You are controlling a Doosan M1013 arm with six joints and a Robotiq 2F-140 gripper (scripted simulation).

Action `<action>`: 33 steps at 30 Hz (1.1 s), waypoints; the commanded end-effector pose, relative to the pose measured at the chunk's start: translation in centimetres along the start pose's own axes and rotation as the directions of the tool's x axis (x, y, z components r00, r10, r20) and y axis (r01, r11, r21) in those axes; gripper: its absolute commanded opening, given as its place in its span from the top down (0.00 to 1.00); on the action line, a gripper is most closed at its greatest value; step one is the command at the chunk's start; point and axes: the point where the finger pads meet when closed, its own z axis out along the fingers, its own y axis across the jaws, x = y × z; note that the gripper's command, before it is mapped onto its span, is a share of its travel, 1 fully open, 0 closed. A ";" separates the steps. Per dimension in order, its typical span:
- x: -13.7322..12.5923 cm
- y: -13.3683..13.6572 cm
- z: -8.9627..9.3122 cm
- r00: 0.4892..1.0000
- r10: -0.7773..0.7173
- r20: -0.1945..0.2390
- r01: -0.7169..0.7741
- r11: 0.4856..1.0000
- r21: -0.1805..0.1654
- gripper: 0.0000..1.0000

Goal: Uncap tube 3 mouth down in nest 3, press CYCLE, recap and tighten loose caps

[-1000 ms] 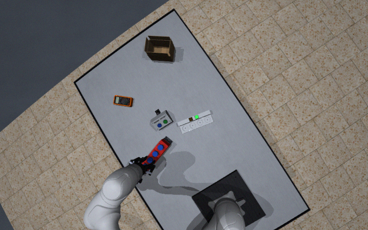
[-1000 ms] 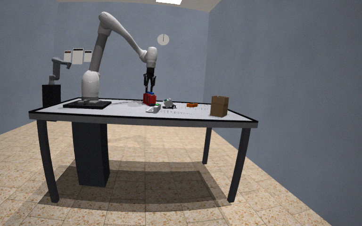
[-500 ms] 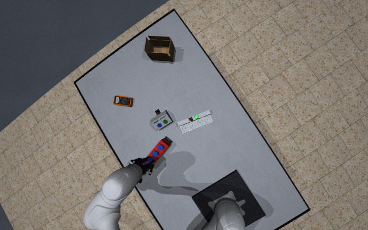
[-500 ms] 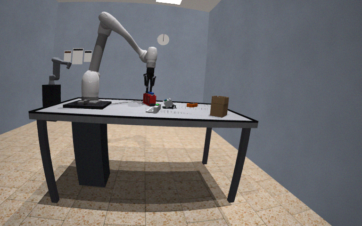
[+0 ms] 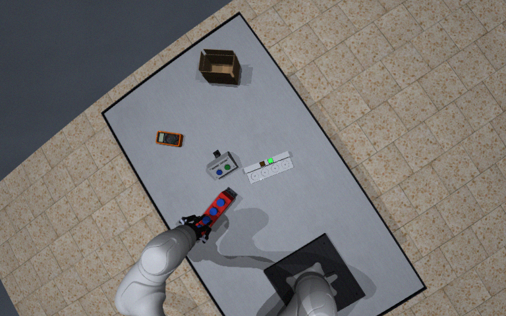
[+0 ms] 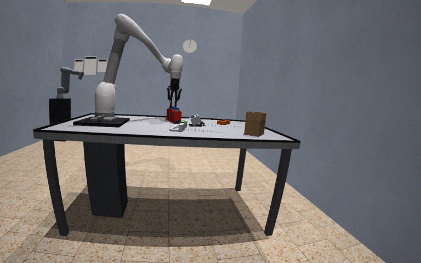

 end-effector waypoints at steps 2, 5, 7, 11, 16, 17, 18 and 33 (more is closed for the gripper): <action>0.0 0.2 0.1 0.994 0.109 -0.001 -0.109 0.994 -0.006 0.70; 0.0 0.2 0.1 0.986 0.168 -0.002 -0.168 0.986 -0.006 0.70; 0.0 0.2 0.1 0.978 0.207 -0.002 -0.207 0.978 -0.006 0.70; 0.0 0.2 0.1 0.969 0.246 -0.002 -0.246 0.969 -0.006 0.70; 0.0 0.1 0.1 0.963 0.270 -0.001 -0.270 0.963 -0.003 0.59; 0.0 0.1 0.1 0.963 0.270 -0.002 -0.270 0.963 -0.003 0.59; 0.0 0.1 0.1 0.963 0.270 -0.001 -0.270 0.963 -0.003 0.59; 0.0 0.2 -2.1 0.962 0.272 -0.002 -0.272 0.962 -0.005 0.59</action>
